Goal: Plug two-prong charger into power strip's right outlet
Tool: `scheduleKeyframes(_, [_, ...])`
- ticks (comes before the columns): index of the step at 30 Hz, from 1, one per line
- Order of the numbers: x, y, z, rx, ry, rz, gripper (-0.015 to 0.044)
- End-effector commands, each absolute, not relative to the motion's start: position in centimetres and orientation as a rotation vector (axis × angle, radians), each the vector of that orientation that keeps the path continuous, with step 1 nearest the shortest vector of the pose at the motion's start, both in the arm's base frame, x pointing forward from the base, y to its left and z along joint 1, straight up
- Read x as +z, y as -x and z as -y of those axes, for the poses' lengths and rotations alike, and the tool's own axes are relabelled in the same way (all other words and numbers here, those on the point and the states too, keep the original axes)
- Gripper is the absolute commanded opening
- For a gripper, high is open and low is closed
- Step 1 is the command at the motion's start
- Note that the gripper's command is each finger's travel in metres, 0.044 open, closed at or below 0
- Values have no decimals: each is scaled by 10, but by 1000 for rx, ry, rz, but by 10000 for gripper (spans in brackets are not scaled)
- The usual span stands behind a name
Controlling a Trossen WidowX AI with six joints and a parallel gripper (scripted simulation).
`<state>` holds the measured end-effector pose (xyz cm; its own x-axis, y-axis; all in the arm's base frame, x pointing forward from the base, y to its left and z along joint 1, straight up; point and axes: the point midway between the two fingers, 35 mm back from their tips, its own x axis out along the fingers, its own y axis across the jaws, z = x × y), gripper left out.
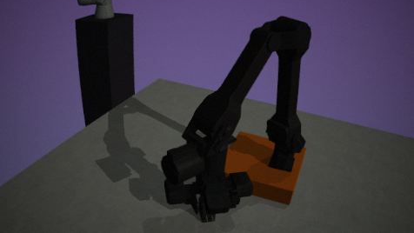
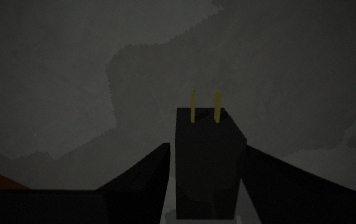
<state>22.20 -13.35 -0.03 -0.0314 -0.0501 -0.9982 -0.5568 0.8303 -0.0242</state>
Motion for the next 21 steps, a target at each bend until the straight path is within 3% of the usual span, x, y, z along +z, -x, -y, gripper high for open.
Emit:
scheduleKeyframes(1, [0,-222,133,434,496,-1566,118])
scheduleKeyframes(6, [0,-222,133,434,496,-1566,85])
scheduleKeyframes(10, [7,-222,134,434,495,-1567,0])
scheduleKeyframes(21, [56,-219,134,431,492,-1573,0])
